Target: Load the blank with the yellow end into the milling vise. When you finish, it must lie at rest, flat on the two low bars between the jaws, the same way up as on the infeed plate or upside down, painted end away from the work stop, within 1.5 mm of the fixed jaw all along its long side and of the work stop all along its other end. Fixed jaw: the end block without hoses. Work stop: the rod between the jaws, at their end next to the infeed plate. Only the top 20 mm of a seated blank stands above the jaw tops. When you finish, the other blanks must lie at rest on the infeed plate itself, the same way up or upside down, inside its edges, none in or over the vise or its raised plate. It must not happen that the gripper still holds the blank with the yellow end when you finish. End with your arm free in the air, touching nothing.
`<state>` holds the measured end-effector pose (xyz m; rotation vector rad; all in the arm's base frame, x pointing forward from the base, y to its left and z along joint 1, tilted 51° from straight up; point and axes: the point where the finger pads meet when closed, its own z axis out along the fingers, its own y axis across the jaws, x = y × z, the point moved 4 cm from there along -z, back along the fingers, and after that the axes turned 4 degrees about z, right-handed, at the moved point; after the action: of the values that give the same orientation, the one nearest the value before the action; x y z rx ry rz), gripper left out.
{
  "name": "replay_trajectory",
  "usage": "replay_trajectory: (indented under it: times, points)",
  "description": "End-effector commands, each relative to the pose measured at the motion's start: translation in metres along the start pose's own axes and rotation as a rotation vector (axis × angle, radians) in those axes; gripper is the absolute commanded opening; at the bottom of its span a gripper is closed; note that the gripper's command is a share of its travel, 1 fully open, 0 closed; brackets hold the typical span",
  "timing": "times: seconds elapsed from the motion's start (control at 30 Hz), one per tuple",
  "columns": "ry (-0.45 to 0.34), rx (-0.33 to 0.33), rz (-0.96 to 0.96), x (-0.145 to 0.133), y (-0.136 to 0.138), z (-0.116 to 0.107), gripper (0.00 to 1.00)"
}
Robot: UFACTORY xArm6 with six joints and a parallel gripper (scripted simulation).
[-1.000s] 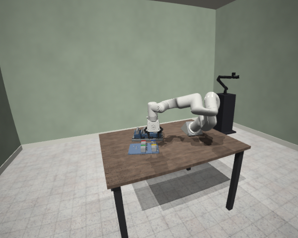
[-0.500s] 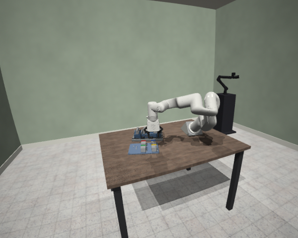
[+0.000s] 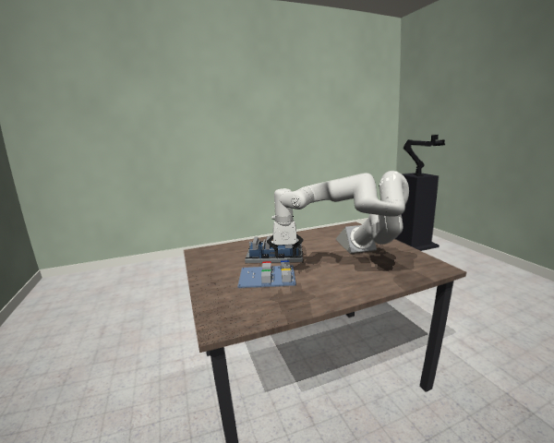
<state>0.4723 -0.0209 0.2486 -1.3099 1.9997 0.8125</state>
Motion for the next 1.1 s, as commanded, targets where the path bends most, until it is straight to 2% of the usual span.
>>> replay_trajectory:
  times: [0.0,0.27,0.6,0.83,1.07]
  points:
    - [0.000,0.003,-0.001,0.000,-0.001,-0.002,0.76]
    - [0.000,0.003,-0.001,0.000,-0.001,-0.002,0.76]
    - [0.000,0.003,-0.001,0.000,-0.001,0.028,0.76]
    - [0.000,0.003,-0.001,0.000,-0.001,0.028,0.76]
    - [0.000,0.003,-0.001,0.000,-0.001,0.059,0.76]
